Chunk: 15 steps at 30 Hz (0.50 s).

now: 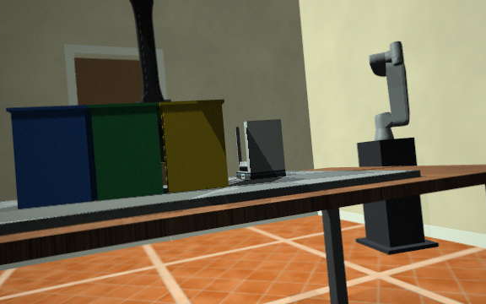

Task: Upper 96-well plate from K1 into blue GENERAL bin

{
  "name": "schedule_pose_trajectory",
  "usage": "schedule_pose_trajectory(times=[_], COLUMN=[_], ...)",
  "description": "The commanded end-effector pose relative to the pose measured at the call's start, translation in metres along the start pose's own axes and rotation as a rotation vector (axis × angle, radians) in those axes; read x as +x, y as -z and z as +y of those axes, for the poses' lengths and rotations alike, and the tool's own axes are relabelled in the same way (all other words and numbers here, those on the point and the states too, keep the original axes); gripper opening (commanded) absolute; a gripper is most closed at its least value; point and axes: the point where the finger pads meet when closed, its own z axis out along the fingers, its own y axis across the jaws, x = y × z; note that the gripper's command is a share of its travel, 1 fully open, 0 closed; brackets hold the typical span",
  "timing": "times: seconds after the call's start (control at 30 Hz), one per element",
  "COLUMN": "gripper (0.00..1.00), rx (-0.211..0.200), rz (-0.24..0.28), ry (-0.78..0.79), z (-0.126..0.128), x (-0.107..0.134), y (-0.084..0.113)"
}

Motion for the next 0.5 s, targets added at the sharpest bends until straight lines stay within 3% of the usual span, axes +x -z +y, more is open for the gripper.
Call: schedule_pose_trajectory(times=[0.0, 0.13, 0.2, 0.23, 0.27, 0.3, 0.33, 0.47], gripper=[1.00, 1.00, 1.00, 1.00, 1.00, 1.00, 1.00, 1.00], rx=[-0.024, -0.024, 0.001, 0.005, 0.027, 0.031, 0.017, 0.000], rz=[-0.022, -0.021, 0.043, 0.044, 0.075, 0.080, 0.060, 0.038], ry=[0.010, 0.010, 0.058, 0.060, 0.048, 0.024, 0.032, 0.039], z=[0.023, 0.028, 0.039, 0.040, 0.029, 0.028, 0.036, 0.048], x=[0.013, 0.022, 0.020, 0.024, 0.041, 0.052, 0.055, 0.067], y=[0.010, 0.009, 0.002, 0.001, -0.011, -0.008, 0.007, 0.004])
